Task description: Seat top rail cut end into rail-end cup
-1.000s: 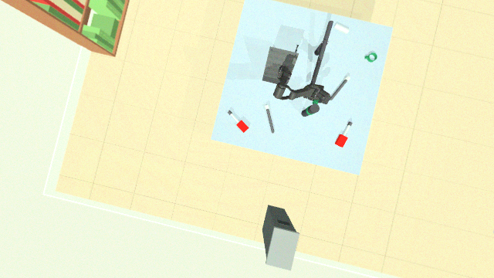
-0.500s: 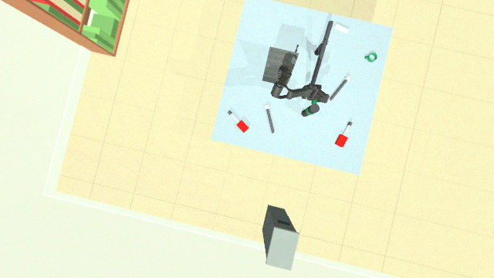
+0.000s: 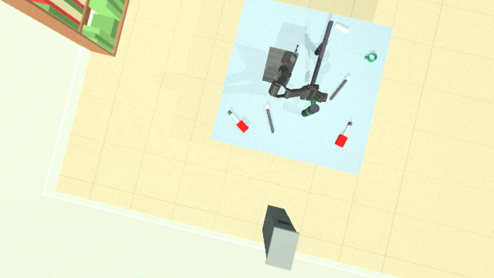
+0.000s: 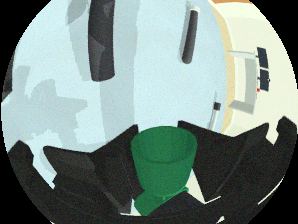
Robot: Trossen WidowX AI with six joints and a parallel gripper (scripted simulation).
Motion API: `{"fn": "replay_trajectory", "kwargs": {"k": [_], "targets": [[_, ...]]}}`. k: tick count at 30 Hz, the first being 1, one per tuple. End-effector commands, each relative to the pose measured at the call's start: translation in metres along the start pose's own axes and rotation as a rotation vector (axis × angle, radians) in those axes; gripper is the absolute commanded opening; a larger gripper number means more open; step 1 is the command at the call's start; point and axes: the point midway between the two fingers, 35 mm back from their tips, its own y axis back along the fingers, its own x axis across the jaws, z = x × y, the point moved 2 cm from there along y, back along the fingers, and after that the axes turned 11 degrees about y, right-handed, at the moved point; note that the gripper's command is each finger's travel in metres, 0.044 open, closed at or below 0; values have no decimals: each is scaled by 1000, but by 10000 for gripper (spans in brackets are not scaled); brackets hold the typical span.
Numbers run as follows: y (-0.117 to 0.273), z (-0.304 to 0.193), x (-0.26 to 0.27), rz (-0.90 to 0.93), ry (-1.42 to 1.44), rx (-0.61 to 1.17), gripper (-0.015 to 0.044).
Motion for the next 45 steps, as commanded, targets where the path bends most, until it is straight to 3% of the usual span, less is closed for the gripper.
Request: {"fn": "replay_trajectory", "kwargs": {"k": [1,37,45], "targets": [[2,1,3,-1,31,-15,0],[3,0,6,-4,70,-34,0],[3,0,6,-4,70,-34,210]]}}
